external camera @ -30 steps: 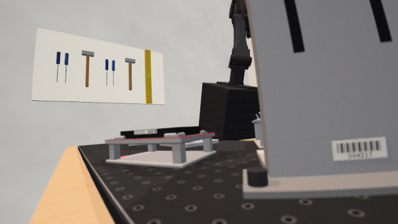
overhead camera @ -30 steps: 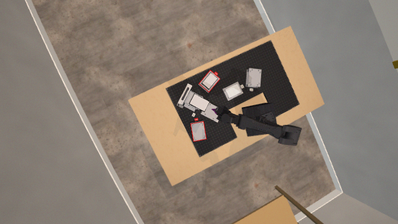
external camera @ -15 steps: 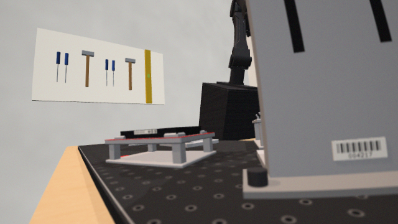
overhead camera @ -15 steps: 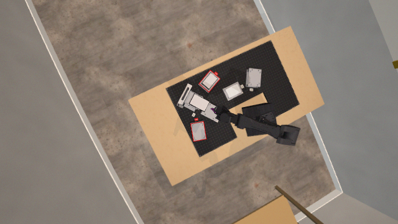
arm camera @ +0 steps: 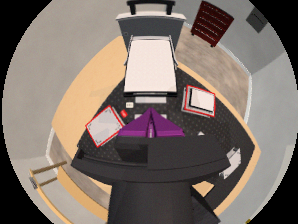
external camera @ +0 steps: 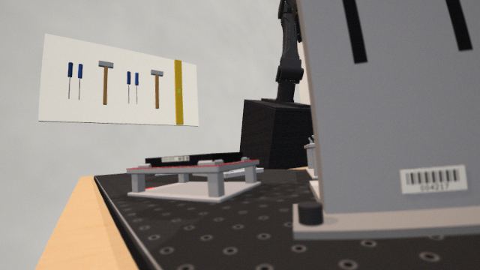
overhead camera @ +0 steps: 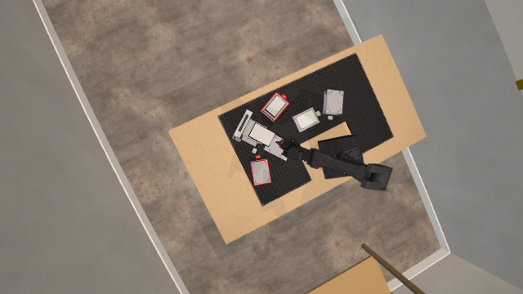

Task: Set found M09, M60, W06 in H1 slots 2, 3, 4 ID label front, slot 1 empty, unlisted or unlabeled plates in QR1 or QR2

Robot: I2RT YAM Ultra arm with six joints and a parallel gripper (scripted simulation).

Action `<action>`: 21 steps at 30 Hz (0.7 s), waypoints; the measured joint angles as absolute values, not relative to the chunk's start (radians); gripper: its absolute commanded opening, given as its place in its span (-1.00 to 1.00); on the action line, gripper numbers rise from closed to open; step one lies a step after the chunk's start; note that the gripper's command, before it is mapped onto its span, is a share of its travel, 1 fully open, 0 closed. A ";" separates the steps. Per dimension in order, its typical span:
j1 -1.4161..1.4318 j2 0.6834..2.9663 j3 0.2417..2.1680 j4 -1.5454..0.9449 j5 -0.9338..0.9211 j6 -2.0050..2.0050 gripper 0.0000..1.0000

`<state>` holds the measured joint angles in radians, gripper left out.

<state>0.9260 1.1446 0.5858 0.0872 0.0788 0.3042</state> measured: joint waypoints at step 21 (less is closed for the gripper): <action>0.911 1.195 0.629 0.094 0.065 0.298 -1.00</action>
